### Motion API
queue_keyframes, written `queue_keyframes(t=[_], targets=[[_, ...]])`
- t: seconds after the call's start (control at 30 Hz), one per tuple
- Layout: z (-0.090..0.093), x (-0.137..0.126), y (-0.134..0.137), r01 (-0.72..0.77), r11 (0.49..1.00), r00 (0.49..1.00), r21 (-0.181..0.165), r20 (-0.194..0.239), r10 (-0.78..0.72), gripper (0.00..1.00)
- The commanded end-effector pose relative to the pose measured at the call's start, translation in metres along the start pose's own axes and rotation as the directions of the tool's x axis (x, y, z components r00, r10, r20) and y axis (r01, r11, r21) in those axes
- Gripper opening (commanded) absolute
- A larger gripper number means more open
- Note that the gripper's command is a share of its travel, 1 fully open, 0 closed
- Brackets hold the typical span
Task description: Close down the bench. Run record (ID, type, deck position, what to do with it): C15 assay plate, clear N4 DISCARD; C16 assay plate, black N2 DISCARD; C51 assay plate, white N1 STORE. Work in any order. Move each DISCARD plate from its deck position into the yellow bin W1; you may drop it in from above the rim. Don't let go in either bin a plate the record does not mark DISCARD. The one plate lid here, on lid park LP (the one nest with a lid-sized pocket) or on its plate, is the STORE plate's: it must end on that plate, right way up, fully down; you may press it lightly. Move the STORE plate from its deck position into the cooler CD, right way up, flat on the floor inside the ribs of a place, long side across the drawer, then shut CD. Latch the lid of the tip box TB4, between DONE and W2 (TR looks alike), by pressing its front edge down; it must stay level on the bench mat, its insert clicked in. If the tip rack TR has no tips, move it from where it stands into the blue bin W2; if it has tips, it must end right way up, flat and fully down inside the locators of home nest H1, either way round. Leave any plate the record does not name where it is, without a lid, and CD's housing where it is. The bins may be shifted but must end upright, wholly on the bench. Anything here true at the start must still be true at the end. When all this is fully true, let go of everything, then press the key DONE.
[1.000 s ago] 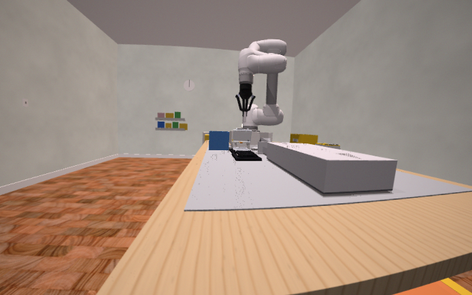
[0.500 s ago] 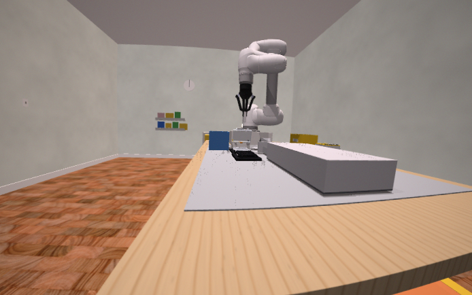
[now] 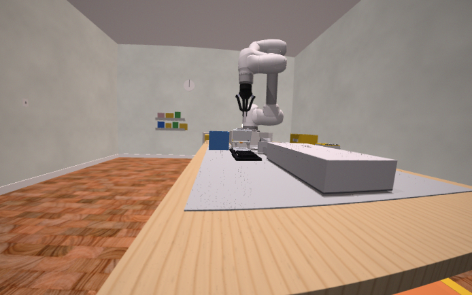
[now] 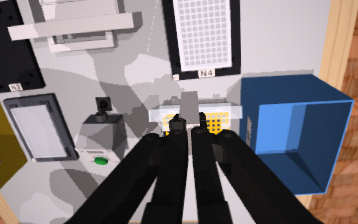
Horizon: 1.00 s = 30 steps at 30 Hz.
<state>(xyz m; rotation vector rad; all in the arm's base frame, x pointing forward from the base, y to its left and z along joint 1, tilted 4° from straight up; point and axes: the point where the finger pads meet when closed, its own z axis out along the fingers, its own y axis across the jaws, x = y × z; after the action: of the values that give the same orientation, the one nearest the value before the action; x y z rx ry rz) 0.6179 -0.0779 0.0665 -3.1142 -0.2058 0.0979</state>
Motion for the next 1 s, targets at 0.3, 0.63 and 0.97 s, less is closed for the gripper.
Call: queue_keyframes(t=[0.3,0.63,0.97], targets=[[0.000,0.002,0.004,-0.001,1.000,1.000,-0.003,-0.004,0.001,0.00],[0.007,0.002,0.004,-0.001,1.000,1.000,-0.003,-0.004,0.001,0.00],[0.023,0.002,0.004,-0.001,1.000,1.000,-0.003,-0.004,0.001,0.00]])
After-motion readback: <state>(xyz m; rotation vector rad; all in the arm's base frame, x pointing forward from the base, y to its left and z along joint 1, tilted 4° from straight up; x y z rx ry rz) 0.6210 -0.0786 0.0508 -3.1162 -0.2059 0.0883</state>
